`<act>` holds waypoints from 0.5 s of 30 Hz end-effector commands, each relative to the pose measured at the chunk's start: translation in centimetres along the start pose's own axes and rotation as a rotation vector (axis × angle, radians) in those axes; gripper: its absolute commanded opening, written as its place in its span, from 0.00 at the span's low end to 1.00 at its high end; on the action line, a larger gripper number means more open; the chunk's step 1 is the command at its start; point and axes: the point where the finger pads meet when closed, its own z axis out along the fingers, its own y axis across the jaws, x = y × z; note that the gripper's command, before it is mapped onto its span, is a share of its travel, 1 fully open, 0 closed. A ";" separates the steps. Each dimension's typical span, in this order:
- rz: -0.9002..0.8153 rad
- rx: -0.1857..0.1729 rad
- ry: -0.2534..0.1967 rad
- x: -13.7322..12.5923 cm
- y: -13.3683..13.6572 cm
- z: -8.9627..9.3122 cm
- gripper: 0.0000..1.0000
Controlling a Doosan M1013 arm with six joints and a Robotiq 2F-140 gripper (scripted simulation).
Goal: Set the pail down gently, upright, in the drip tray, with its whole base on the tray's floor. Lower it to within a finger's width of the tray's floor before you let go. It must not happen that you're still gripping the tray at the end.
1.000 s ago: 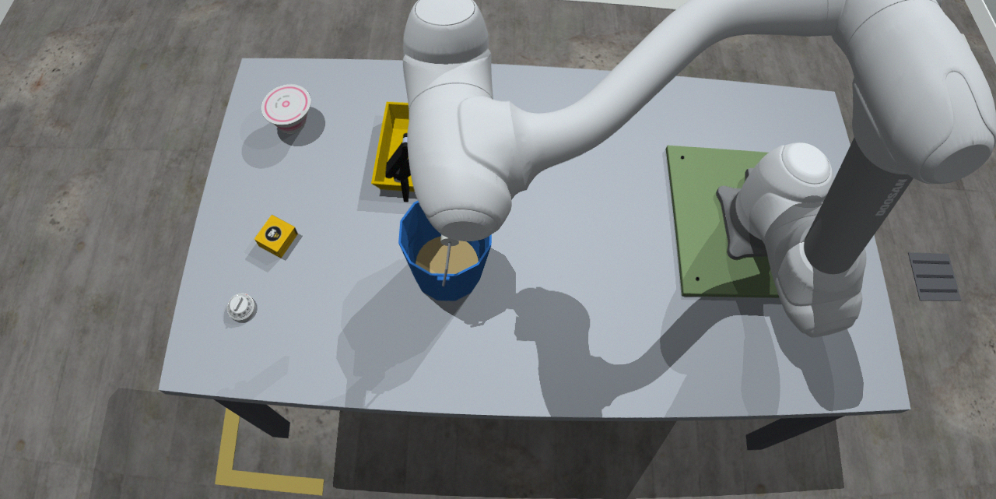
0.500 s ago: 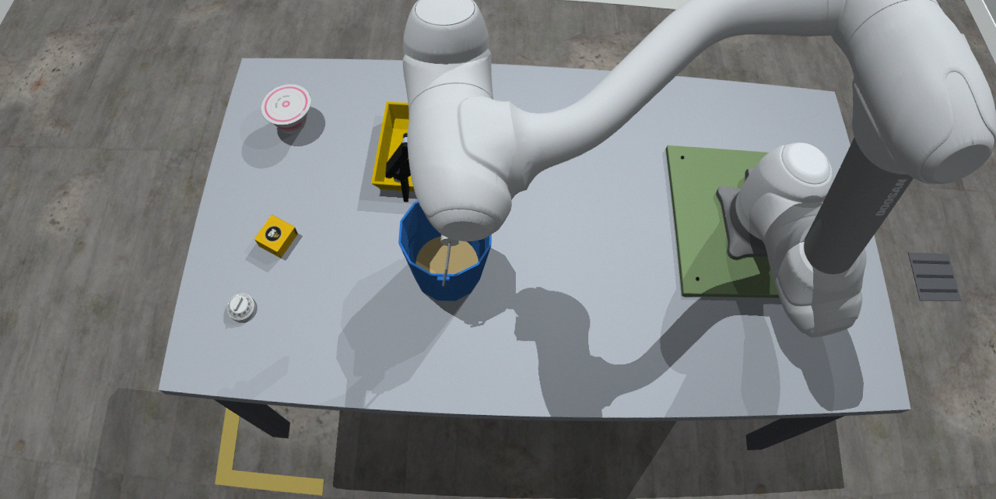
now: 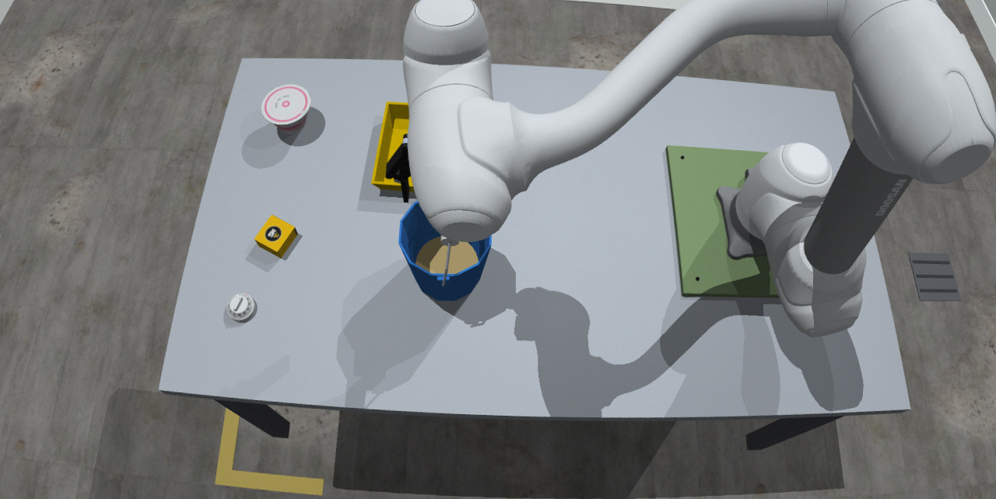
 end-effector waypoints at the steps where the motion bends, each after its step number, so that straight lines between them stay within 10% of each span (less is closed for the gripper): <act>1: 0.000 -0.001 0.001 0.0 0.0 0.1 1.00; 15: 0.000 -0.001 0.001 0.0 0.0 2.3 1.00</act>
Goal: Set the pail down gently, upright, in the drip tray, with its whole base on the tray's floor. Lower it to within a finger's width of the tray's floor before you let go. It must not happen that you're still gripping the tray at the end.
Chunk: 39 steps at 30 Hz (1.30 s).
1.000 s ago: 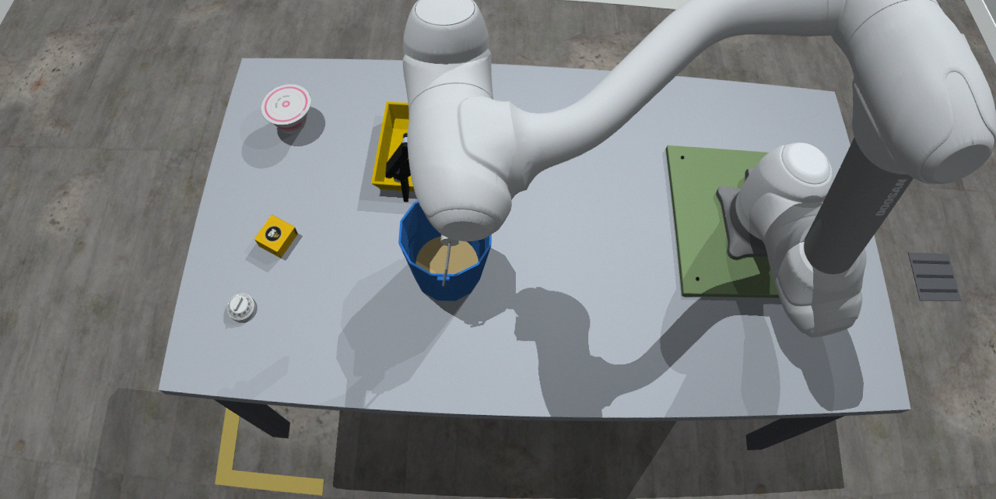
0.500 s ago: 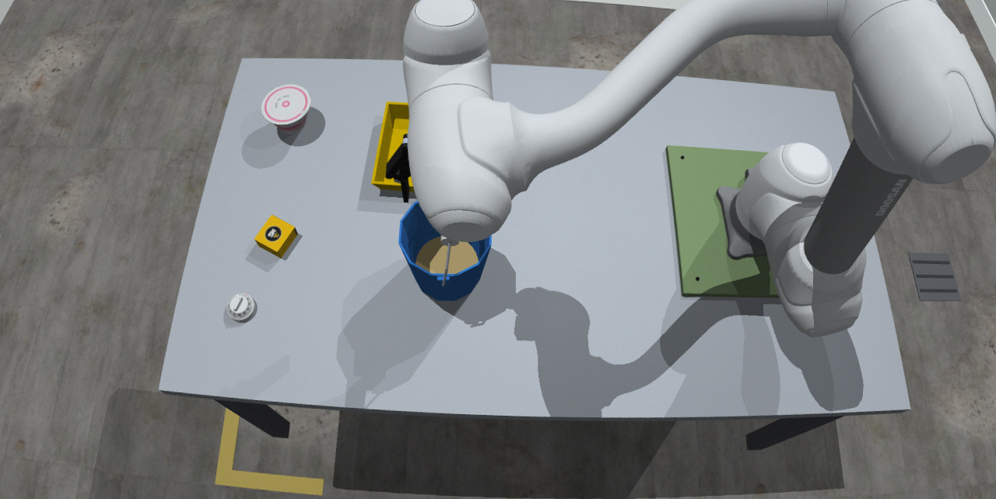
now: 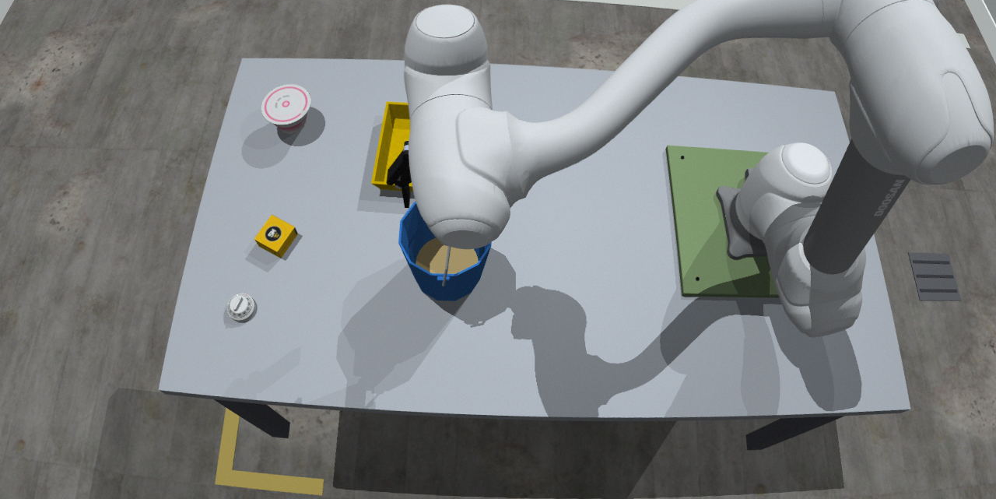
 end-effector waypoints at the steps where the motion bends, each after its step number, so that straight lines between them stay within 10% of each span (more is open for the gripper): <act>1: 0.000 -0.002 0.001 0.0 0.0 0.3 1.00; 39: 0.000 -0.002 0.001 0.0 0.1 5.8 1.00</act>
